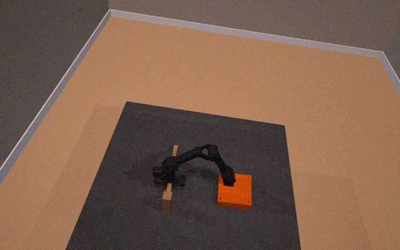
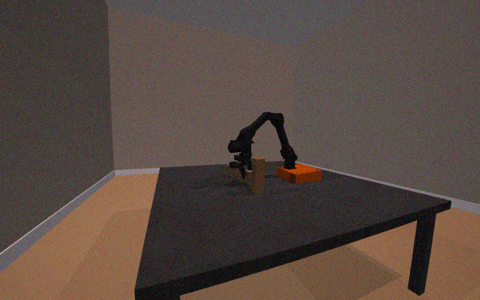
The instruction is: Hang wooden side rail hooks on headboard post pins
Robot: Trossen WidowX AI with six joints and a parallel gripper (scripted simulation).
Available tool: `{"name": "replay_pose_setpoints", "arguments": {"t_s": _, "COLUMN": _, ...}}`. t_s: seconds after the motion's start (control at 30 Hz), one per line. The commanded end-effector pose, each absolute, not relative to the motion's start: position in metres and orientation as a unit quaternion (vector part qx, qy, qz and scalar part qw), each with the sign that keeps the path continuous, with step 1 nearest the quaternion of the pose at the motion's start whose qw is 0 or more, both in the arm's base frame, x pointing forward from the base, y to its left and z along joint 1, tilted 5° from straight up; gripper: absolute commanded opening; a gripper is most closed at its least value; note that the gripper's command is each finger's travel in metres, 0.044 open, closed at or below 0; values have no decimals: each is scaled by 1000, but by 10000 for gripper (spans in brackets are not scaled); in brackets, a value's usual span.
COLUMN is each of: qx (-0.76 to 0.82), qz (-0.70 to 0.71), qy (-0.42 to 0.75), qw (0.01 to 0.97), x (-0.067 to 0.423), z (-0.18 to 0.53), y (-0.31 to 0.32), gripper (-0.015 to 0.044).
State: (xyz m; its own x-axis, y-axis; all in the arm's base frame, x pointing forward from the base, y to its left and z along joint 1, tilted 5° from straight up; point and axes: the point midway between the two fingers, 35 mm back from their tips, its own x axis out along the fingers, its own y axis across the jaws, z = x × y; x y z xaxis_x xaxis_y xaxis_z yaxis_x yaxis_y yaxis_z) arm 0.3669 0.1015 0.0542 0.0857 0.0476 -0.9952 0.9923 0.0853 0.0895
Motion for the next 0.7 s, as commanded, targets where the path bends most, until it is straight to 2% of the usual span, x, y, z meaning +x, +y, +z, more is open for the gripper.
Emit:
{"name": "replay_pose_setpoints", "arguments": {"t_s": 0.0, "qx": 516, "qz": -439, "qy": 506, "qw": 534, "x": 371, "z": 59, "y": 104, "gripper": 0}}
{"name": "replay_pose_setpoints", "arguments": {"t_s": 0.67, "qx": 516, "qz": -439, "qy": 507, "qw": 534, "x": 369, "z": 59, "y": 106, "gripper": 0}}
